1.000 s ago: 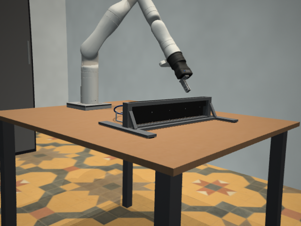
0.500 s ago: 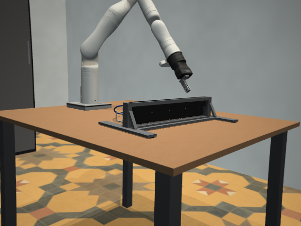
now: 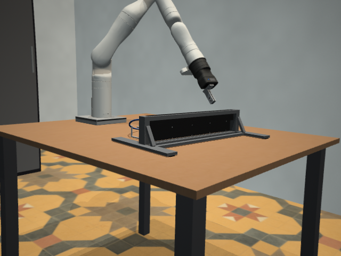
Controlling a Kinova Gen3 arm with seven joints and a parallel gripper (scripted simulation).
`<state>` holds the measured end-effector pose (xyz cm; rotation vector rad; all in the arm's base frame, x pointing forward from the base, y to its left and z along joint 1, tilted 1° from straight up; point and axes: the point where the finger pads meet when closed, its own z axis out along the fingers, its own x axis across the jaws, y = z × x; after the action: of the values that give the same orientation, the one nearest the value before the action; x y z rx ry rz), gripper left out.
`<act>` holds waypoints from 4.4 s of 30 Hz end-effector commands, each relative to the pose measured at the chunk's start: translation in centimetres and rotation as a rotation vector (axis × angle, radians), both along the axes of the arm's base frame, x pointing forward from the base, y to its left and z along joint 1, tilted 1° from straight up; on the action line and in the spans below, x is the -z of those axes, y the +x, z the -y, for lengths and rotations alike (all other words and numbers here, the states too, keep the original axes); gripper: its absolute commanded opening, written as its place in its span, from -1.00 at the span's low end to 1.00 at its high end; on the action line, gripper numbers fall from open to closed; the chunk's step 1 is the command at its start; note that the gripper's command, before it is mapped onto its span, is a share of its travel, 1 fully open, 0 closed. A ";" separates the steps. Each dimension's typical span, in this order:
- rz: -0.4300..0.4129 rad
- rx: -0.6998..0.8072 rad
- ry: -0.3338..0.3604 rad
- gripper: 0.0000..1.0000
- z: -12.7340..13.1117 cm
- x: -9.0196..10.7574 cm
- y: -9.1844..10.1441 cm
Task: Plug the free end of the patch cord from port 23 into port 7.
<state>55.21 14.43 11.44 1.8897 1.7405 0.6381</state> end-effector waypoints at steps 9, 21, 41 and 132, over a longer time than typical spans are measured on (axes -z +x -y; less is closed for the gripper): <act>-0.002 0.008 0.006 -1.00 -0.1 -2.4 -2.1; -0.003 0.006 0.005 -1.00 -0.3 -6.8 -5.7; -0.004 0.001 0.006 -1.00 -0.8 -10.3 -8.7; 0.011 -0.003 0.005 -1.00 9.3 -7.5 -6.4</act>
<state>47.96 6.29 19.35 1.8769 1.7604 0.6626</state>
